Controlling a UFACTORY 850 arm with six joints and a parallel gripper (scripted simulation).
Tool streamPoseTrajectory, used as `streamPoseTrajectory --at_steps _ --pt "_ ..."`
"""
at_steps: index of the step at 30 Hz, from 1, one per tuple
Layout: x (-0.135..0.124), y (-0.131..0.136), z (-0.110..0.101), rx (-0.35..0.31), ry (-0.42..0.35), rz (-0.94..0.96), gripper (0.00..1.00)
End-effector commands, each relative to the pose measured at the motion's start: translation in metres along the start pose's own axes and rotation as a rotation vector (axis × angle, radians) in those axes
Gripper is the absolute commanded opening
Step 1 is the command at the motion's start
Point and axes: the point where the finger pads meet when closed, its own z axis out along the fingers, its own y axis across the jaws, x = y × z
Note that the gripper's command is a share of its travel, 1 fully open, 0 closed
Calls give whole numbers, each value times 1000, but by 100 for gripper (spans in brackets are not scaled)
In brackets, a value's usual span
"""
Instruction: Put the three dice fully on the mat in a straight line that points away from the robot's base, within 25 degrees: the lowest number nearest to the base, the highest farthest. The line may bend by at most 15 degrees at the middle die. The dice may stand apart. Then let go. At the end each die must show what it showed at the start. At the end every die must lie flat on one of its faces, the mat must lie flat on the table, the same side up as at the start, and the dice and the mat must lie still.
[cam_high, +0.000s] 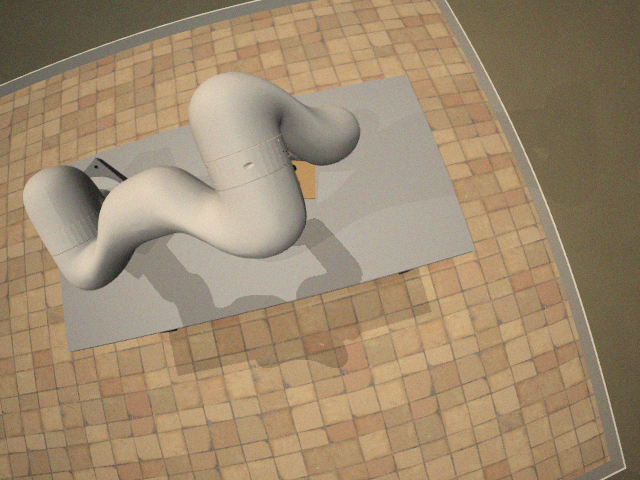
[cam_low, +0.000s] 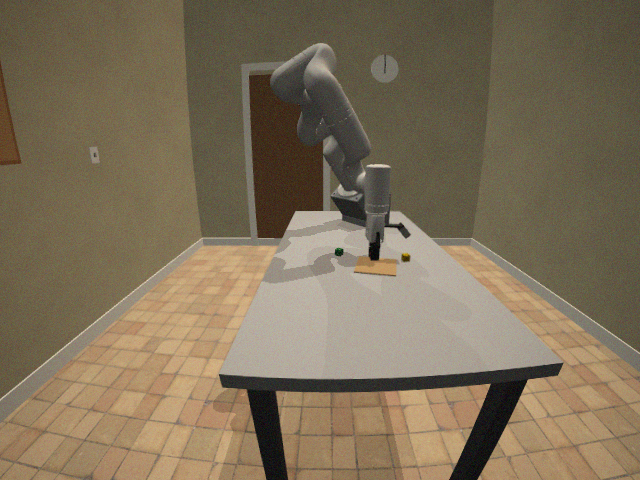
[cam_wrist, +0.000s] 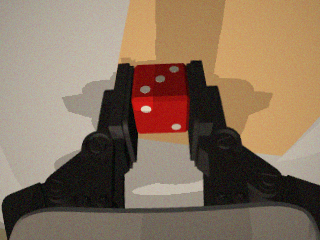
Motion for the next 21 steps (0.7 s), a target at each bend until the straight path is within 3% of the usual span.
streamPoseTrajectory --at_steps 1,21 --pt "0 1 1 -1 0 0 21" --pt "0 0 3 -1 0 0 21"
